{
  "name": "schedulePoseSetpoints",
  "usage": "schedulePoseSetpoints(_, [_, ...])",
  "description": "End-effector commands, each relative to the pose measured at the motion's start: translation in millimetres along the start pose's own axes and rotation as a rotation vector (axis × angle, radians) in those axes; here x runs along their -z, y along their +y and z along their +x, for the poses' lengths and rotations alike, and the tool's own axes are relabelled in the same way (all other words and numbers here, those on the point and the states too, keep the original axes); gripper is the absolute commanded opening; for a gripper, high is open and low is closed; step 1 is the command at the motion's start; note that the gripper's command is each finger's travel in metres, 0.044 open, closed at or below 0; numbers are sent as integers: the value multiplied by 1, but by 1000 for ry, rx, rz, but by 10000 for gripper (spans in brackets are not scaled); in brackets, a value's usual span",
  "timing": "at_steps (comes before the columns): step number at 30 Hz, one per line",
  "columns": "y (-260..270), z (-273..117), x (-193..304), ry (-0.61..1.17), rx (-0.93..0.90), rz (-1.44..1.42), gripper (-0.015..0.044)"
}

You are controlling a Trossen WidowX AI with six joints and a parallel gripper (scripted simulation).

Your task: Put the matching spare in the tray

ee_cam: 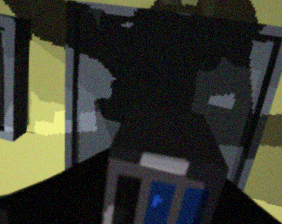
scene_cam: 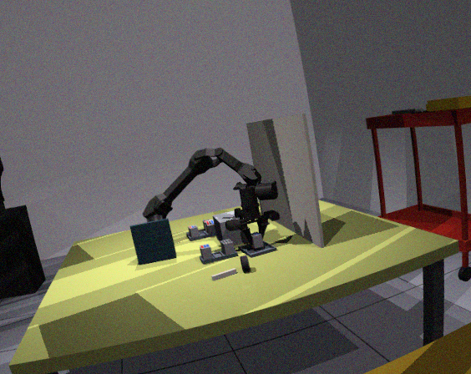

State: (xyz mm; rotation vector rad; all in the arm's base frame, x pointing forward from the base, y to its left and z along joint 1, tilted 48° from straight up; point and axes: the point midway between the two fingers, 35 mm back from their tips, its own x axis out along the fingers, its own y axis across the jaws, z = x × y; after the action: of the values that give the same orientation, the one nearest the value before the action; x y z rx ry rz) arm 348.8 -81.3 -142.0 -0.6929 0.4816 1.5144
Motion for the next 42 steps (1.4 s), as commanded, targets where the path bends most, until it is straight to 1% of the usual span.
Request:
schedulePoseSetpoints(1, [0,-1,0,1,1,0,210])
schedulePoseSetpoints(10, [0,-1,0,1,1,0,440])
schedulePoseSetpoints(12, [-2,-12,1,2,1,0,440])
schedulePoseSetpoints(16, [-2,-81,3,4,3,5,440])
schedulePoseSetpoints(18, [1,-105,1,2,3,6,440])
schedulePoseSetpoints(22, [2,-108,1,1,3,6,440])
schedulePoseSetpoints(23, [0,-105,5,13,26,11,440])
schedulePoseSetpoints(42, [0,-105,5,13,26,11,440])
